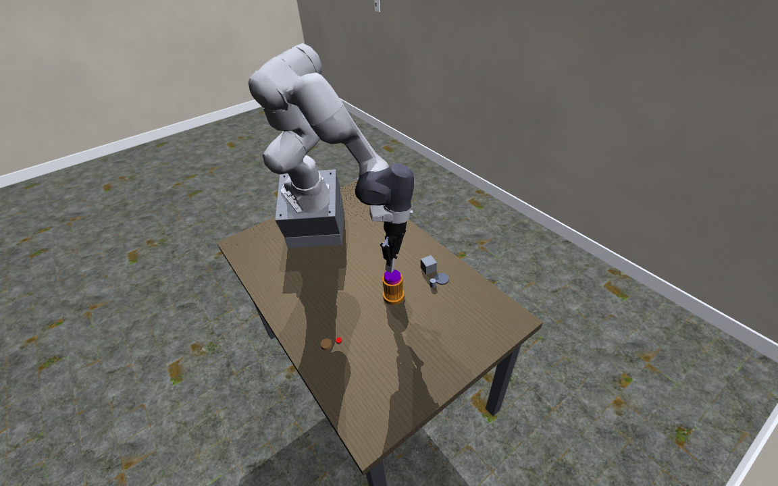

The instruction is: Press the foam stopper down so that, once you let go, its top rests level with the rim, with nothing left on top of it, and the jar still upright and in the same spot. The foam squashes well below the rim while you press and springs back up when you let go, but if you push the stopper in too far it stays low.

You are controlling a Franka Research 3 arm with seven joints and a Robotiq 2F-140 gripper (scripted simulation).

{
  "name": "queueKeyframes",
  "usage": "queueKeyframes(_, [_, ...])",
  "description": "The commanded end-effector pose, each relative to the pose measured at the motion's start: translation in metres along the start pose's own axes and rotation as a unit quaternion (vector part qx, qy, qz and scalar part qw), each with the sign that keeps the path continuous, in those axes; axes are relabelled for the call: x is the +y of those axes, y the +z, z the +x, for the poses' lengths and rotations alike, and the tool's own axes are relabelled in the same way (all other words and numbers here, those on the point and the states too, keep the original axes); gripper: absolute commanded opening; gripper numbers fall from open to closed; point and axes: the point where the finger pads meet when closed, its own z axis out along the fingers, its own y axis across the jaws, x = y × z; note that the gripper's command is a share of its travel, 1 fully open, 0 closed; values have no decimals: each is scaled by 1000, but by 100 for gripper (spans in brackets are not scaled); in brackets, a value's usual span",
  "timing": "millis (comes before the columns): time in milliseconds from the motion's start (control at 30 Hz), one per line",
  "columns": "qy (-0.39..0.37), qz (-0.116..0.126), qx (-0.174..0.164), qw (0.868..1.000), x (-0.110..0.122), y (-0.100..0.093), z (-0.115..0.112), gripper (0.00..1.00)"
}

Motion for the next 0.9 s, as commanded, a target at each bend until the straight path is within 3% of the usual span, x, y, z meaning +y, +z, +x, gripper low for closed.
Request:
queueKeyframes(0, [112, -39, -35, 992, 5, -3, -7, 0])
queueKeyframes(300, [157, -57, -41, 985, 1, -3, -5, 0])
queueKeyframes(867, [157, -57, -41, 985, 1, -3, -5, 0])
